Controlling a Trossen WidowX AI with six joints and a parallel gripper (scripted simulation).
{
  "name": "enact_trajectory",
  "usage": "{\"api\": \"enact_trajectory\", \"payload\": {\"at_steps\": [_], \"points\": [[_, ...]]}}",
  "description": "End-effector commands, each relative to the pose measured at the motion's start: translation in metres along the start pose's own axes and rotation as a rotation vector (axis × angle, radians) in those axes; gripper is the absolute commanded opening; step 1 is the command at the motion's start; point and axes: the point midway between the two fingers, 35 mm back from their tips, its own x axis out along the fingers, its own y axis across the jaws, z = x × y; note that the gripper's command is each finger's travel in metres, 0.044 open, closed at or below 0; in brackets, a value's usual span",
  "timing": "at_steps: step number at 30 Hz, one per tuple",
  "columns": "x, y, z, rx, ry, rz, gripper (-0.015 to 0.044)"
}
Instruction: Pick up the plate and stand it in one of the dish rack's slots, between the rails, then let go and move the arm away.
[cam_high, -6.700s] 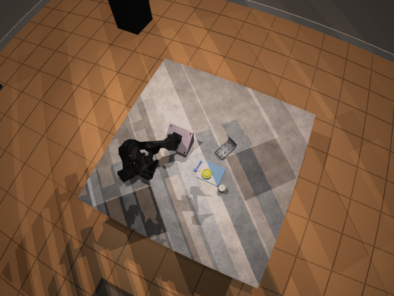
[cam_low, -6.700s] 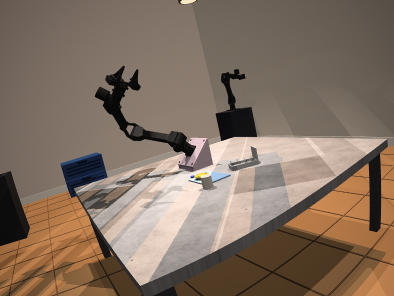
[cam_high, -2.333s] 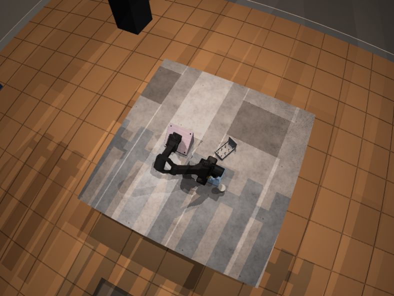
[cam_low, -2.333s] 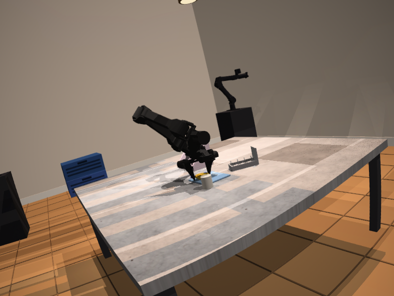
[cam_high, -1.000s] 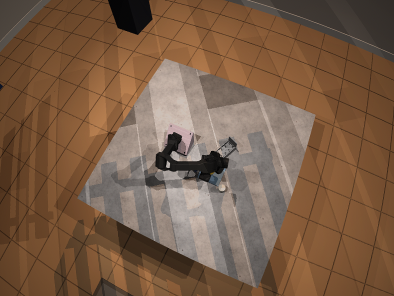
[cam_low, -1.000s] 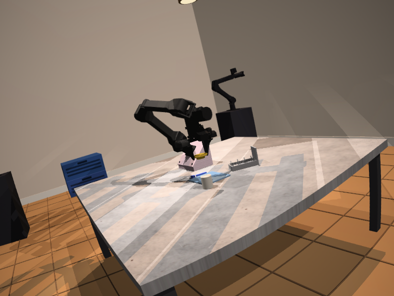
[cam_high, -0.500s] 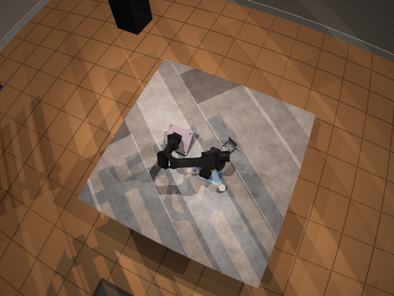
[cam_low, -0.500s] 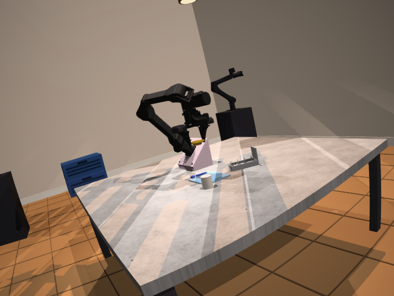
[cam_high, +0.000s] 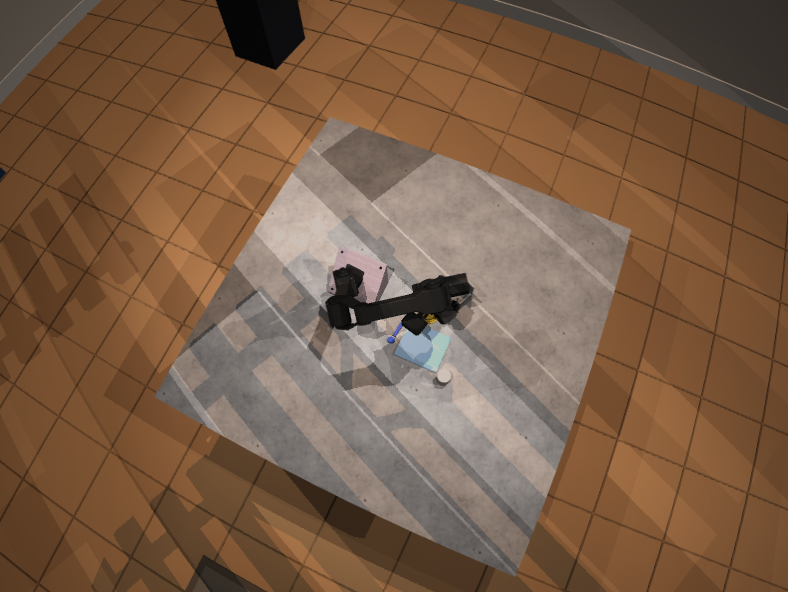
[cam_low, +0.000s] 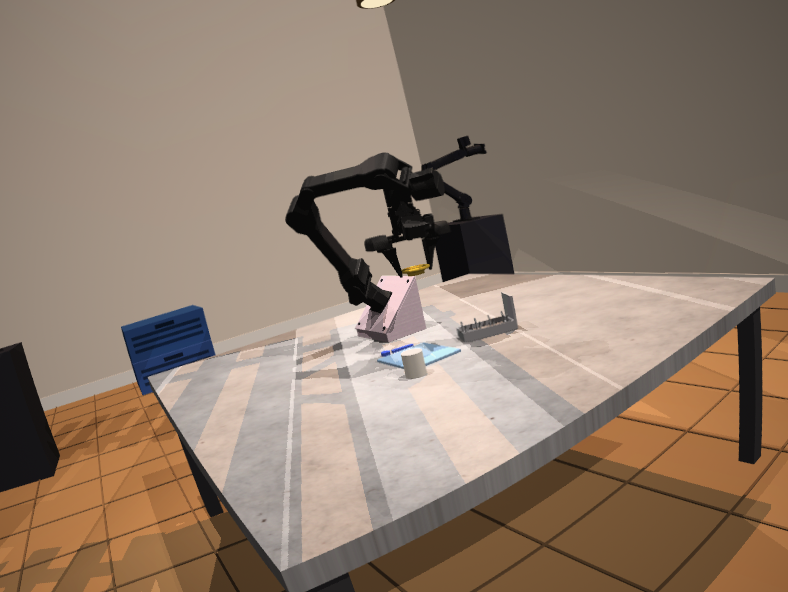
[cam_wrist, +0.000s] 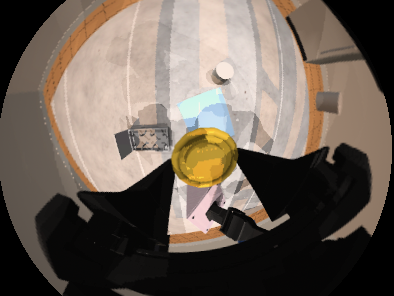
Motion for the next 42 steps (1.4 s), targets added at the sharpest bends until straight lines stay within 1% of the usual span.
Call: {"api": "enact_trajectory", "payload": {"at_steps": [1, 3, 10, 16, 29, 42], "points": [[0.001, 0.033, -0.016, 0.124, 0.011, -0.009, 0.0000], [0.002, 0.042, -0.021, 0.168, 0.013, -0.013, 0.0000], [0.003, 0.043, -0.022, 0.170, 0.016, -0.012, 0.0000], [0.019, 0.046, -0.026, 0.075, 0.103, 0.046, 0.0000], [0.055, 0.055, -0.035, -0.150, 0.249, 0.248, 0.0000], [0.083, 0.064, -0.041, -0.359, 0.286, 0.505, 0.0000]]}}
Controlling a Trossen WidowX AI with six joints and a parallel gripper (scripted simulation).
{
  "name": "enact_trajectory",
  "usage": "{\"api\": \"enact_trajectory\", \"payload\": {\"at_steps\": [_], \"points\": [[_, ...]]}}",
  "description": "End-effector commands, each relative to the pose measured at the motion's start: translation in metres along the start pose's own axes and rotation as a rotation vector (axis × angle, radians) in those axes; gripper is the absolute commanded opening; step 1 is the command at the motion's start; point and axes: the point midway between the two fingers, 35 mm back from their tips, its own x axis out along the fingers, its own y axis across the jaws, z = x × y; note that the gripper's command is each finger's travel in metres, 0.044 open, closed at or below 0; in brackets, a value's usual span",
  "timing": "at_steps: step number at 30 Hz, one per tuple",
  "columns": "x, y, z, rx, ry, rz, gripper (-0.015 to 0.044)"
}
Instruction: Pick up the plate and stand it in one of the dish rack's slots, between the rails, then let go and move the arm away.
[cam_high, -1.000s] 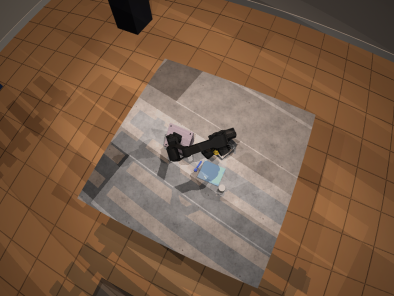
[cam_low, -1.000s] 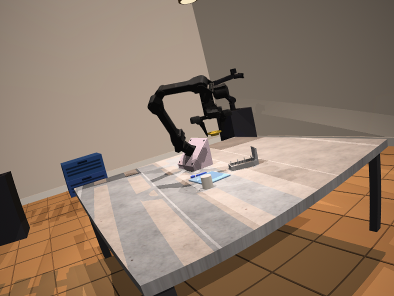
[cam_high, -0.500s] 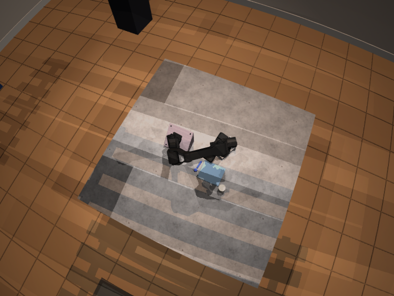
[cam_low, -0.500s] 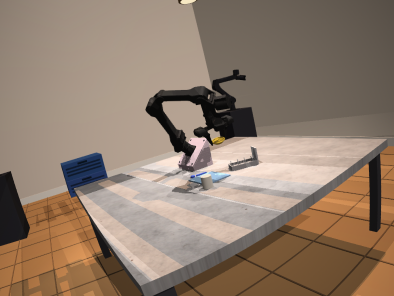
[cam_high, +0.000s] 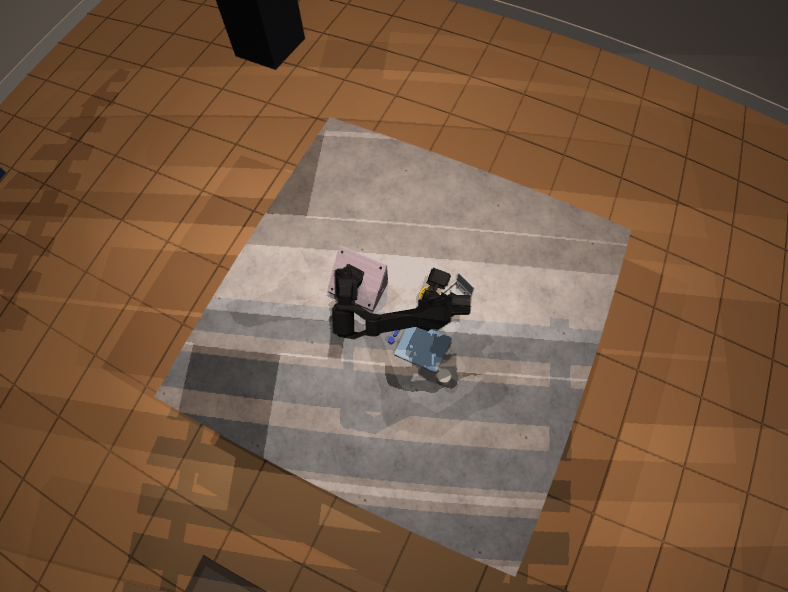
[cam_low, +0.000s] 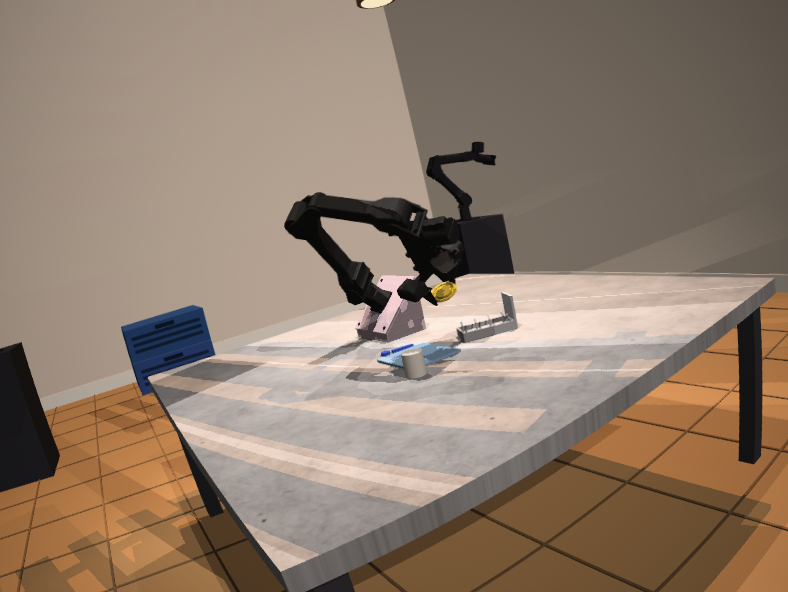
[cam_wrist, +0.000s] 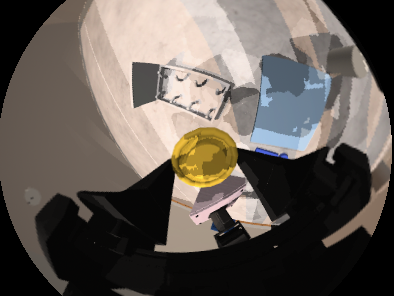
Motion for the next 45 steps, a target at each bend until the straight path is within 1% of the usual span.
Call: {"api": "enact_trajectory", "payload": {"at_steps": [1, 11, 21, 34, 45], "points": [[0.005, 0.000, 0.001, -0.080, -0.011, 0.081, 0.0000], [0.022, -0.003, 0.005, -0.266, -0.062, 0.254, 0.0000], [0.034, -0.007, 0.010, -0.452, -0.180, 0.402, 0.0000], [0.044, -0.015, 0.016, -0.688, -0.419, 0.526, 0.0000], [0.048, -0.025, 0.019, -0.877, -0.676, 0.549, 0.0000]]}}
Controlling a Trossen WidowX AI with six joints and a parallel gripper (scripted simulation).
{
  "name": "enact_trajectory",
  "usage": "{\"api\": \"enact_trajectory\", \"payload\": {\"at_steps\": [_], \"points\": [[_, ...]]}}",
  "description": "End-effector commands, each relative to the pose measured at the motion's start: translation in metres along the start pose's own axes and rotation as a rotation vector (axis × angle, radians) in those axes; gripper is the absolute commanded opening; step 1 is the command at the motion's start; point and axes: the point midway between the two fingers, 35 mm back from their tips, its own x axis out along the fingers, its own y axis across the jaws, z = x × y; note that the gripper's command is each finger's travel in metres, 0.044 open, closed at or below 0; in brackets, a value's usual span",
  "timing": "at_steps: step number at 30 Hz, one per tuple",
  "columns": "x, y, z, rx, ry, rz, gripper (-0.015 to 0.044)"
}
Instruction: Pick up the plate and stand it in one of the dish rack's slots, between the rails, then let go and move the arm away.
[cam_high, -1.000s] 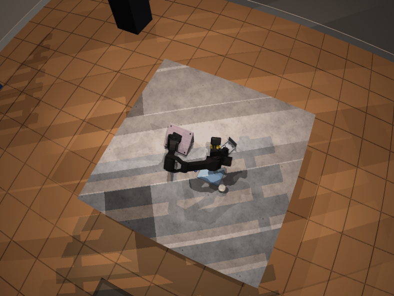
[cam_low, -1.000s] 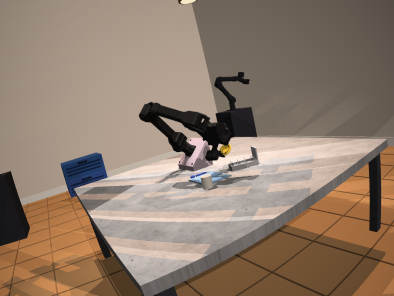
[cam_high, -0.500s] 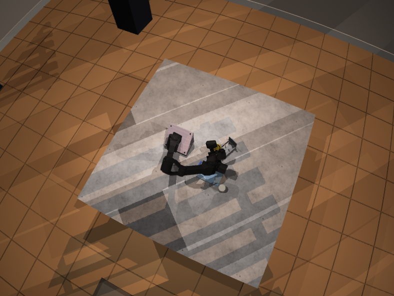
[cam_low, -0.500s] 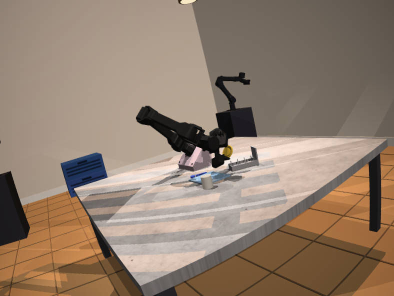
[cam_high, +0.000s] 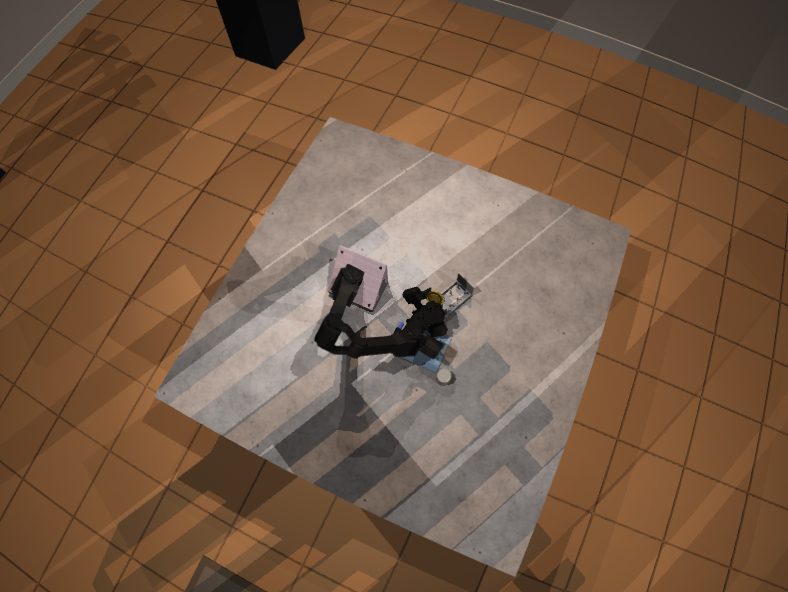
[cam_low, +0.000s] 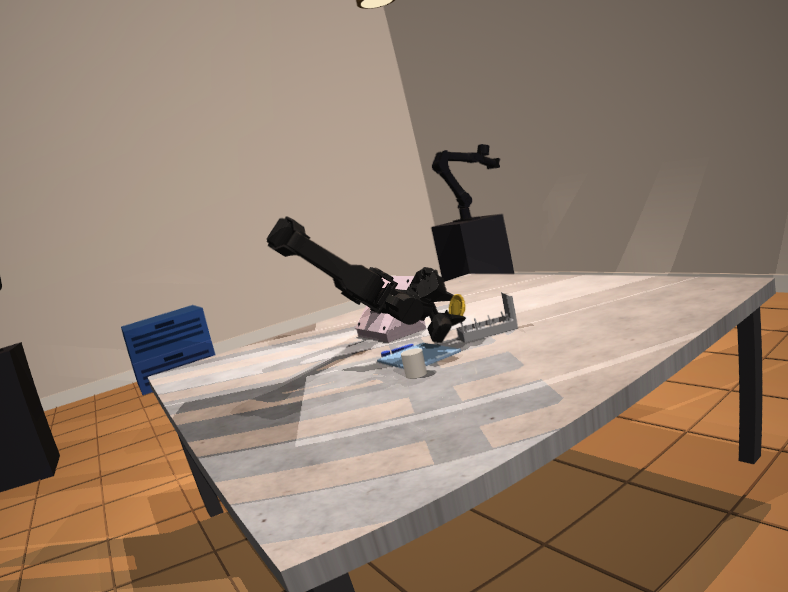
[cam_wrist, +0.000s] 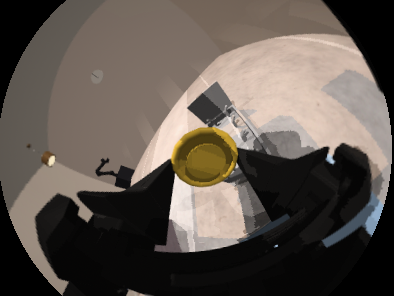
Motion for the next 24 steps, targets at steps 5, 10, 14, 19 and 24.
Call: {"api": "enact_trajectory", "payload": {"at_steps": [5, 10, 14, 19, 24], "points": [[-0.007, -0.005, -0.002, -0.202, -0.149, -0.038, 0.0000], [-0.011, -0.008, -0.004, -0.325, -0.230, -0.080, 0.0000], [-0.015, -0.011, -0.007, -0.424, -0.290, -0.124, 0.0000], [-0.021, -0.013, -0.010, -0.551, -0.358, -0.192, 0.0000], [-0.024, -0.013, -0.012, -0.615, -0.388, -0.231, 0.0000]]}}
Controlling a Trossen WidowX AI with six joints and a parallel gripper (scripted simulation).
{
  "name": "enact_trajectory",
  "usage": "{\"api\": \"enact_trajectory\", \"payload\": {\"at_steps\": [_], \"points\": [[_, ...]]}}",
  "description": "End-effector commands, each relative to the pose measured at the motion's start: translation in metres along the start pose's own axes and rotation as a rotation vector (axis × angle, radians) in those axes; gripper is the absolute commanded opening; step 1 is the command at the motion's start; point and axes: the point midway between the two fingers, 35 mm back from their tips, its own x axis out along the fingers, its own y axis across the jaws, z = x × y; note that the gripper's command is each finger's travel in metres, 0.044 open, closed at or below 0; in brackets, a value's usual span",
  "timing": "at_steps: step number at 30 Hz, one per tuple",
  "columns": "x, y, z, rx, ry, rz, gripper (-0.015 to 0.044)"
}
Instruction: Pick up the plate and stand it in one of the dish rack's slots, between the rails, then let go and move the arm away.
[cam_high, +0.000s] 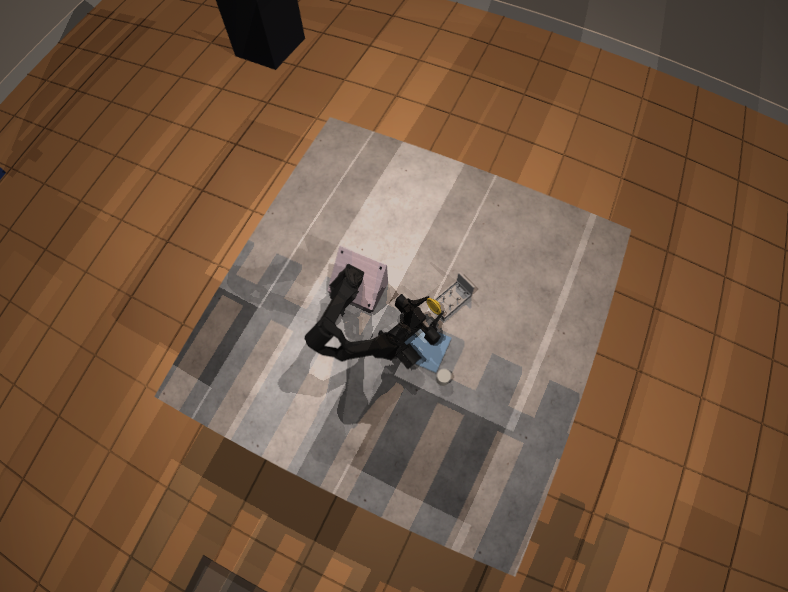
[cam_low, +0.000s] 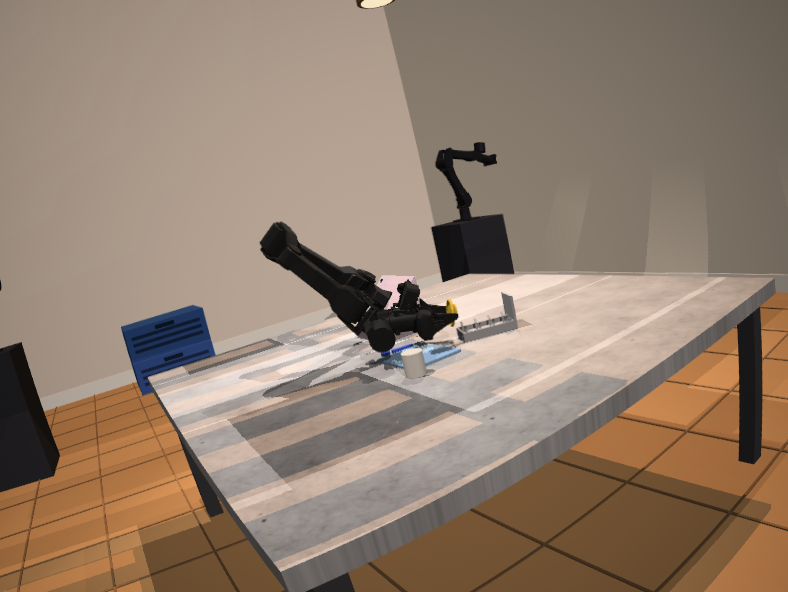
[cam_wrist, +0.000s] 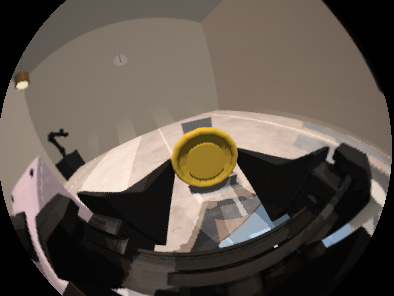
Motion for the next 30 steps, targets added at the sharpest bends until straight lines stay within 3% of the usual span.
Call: {"api": "enact_trajectory", "payload": {"at_steps": [1, 30], "points": [[-0.003, -0.002, 0.003, -0.057, -0.023, -0.028, 0.0000], [0.024, -0.005, 0.004, -0.054, -0.018, -0.027, 0.0000]]}}
